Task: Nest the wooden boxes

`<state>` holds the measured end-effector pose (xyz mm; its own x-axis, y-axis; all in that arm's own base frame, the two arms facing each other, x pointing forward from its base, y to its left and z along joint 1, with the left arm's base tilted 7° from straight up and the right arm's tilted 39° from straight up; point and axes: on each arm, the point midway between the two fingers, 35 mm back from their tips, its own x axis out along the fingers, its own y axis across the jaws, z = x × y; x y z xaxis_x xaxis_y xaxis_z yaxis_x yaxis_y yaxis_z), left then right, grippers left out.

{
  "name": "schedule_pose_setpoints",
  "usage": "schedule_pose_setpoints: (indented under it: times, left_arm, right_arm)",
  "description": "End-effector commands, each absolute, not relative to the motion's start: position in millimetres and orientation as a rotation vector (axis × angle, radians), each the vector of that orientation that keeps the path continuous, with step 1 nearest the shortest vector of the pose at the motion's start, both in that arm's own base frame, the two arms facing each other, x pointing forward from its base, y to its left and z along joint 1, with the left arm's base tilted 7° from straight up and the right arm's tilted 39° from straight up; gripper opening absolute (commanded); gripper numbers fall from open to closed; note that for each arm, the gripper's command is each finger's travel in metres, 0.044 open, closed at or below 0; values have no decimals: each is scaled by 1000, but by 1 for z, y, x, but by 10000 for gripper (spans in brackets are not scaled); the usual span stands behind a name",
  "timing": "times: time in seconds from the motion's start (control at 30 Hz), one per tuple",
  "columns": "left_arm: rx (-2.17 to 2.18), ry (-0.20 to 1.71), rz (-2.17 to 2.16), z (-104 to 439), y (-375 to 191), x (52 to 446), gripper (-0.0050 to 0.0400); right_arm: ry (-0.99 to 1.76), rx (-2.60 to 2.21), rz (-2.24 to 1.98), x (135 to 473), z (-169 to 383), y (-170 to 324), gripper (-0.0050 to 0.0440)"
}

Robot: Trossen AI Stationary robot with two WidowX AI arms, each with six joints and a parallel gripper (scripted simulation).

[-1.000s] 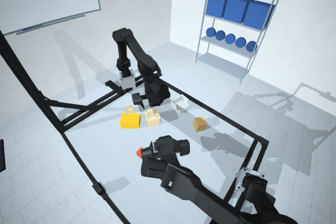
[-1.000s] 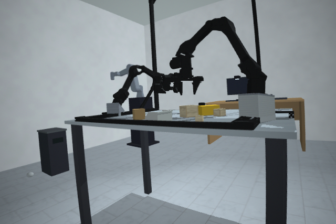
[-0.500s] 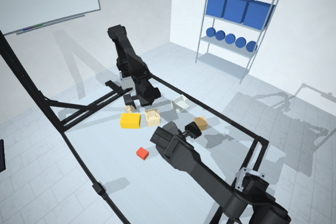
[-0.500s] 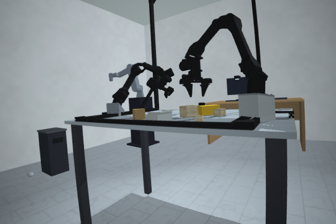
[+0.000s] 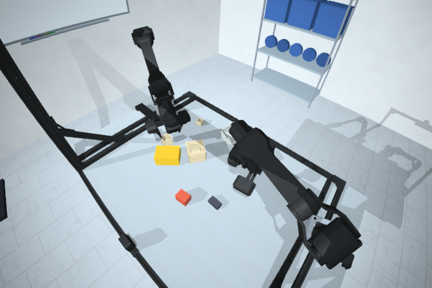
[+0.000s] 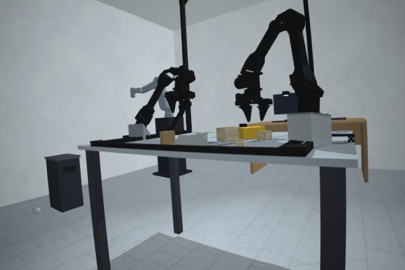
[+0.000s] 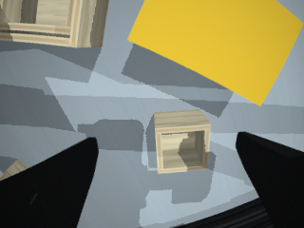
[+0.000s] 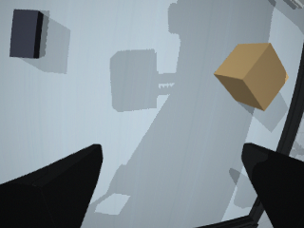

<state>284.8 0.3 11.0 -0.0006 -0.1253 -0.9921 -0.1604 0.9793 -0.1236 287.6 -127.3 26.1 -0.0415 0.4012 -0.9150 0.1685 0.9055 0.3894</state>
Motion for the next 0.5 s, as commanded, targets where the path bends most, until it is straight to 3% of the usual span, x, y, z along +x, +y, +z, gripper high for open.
schedule_pose_setpoints:
  times: [0.0, 0.47]
  left_arm:
    - [-245, 1575, 40, 6, -12, 267, 400]
    - [-262, 1576, 56, -4, -22, 253, 400]
  right_arm:
    - [1579, 489, 383, 276, 31, -137, 400]
    - [1503, 534, 539, 265, 39, -144, 400]
